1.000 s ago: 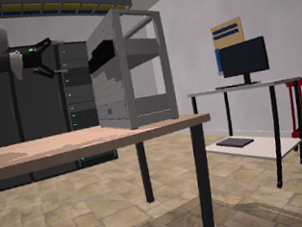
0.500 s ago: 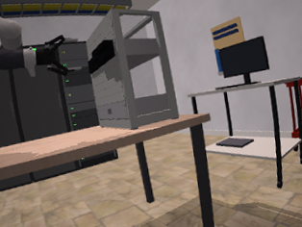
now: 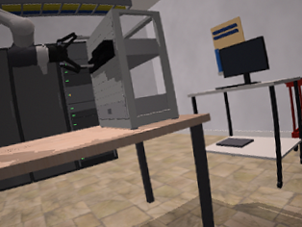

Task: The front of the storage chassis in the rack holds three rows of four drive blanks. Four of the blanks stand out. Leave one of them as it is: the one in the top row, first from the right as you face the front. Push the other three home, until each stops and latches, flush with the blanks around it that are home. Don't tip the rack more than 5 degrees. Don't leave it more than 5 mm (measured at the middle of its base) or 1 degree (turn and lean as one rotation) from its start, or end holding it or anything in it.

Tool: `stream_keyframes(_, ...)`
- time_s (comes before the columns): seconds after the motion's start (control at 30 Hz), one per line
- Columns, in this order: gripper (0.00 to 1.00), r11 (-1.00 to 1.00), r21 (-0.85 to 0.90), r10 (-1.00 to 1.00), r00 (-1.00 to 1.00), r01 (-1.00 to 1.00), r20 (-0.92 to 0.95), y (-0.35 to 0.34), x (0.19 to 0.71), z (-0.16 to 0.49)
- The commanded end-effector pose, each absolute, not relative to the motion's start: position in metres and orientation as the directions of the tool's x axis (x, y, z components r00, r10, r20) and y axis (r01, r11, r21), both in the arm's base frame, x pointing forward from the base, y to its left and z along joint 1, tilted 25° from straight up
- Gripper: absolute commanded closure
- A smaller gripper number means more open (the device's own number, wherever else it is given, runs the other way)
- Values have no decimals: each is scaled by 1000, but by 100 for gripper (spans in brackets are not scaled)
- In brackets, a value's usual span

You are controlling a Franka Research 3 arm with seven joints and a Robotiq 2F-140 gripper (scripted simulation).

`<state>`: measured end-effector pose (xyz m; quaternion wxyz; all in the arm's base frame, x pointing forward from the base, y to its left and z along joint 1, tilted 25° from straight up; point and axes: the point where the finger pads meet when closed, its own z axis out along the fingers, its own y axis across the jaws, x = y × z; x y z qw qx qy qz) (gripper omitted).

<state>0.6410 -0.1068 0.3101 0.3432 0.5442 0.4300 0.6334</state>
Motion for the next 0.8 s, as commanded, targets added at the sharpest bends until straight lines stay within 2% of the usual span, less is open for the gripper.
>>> stream_keyframes(0.0,0,-419,908,892,-175,25,417,-109,648,311)
stream_keyframes(0.77,0,-419,908,892,-175,25,416,-110,651,311)
